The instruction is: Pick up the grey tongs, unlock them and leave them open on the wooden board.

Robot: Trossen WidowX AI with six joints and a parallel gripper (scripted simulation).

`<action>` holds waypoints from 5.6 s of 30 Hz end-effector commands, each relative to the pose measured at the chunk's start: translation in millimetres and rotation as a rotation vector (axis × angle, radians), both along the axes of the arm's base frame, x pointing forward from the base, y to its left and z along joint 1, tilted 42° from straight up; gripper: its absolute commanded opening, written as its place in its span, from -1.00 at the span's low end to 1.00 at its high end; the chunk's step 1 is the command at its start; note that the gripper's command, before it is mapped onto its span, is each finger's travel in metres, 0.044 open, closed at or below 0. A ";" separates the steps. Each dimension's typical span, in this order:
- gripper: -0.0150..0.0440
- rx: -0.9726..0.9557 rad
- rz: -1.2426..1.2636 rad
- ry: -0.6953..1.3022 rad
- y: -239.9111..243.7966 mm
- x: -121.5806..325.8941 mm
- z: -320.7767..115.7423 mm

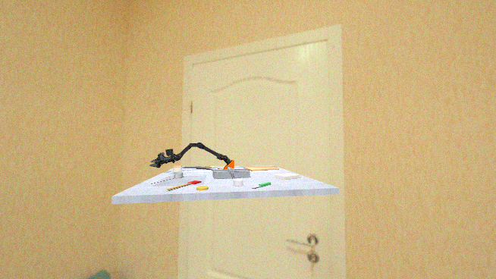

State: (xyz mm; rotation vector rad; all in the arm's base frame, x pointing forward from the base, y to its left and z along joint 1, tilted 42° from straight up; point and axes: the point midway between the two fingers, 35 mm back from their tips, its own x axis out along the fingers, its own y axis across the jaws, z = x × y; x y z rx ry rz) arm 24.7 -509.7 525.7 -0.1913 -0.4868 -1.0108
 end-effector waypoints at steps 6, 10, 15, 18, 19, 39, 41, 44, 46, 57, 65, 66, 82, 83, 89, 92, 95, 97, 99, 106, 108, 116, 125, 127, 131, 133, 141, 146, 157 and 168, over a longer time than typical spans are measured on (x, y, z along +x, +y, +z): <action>1.00 0.053 0.021 0.218 0.5 129.9 -43.7; 1.00 0.066 0.062 0.346 13.8 191.1 -69.1; 1.00 0.062 0.112 0.541 39.8 262.7 -105.9; 1.00 0.043 0.140 0.693 60.2 304.2 -133.6; 1.00 0.033 0.145 0.747 68.3 317.0 -142.5; 1.00 -0.670 0.474 2.016 329.2 462.3 -344.3; 1.00 -0.831 0.550 2.149 360.7 458.9 -362.4; 1.00 -1.095 0.676 2.326 409.5 449.1 -393.6; 1.00 -1.212 0.728 2.390 436.9 443.3 -405.7; 1.00 -2.805 1.254 2.756 486.1 351.3 -455.5; 1.00 -2.955 1.314 2.717 488.5 345.5 -455.6; 1.00 -2.955 1.314 2.717 488.5 345.5 -455.6; 1.00 -2.955 1.313 2.717 482.6 348.0 -455.8; 1.00 -2.955 1.313 2.717 481.6 348.1 -457.0; 1.00 -2.955 1.313 2.717 475.1 348.7 -464.5; 1.00 -2.955 1.313 2.717 471.8 348.9 -468.2; 1.00 -2.955 1.312 2.717 468.5 349.0 -471.9; 1.00 -2.955 1.312 2.717 466.3 349.1 -474.3; 1.00 -2.955 1.312 2.717 464.1 349.1 -476.8; 1.00 -2.955 1.311 2.718 456.3 348.8 -485.2; 1.00 -2.955 1.311 2.719 454.1 348.6 -487.6; 1.00 -2.955 1.310 2.721 445.2 347.6 -496.9; 0.91 -2.942 1.308 2.723 440.2 347.3 -501.7; 0.73 -2.942 1.308 2.723 440.2 347.3 -501.7; 0.38 -2.942 1.308 2.723 440.2 347.3 -501.7; 0.20 -2.942 1.308 2.723 440.2 347.3 -501.7; -0.11 -2.942 1.308 2.723 440.2 347.3 -501.7; -0.23 -2.942 1.308 2.723 440.2 347.3 -501.7; -0.74 -2.942 1.308 2.723 440.2 347.3 -501.7; -1.00 -2.955 1.316 2.714 506.3 349.2 -431.1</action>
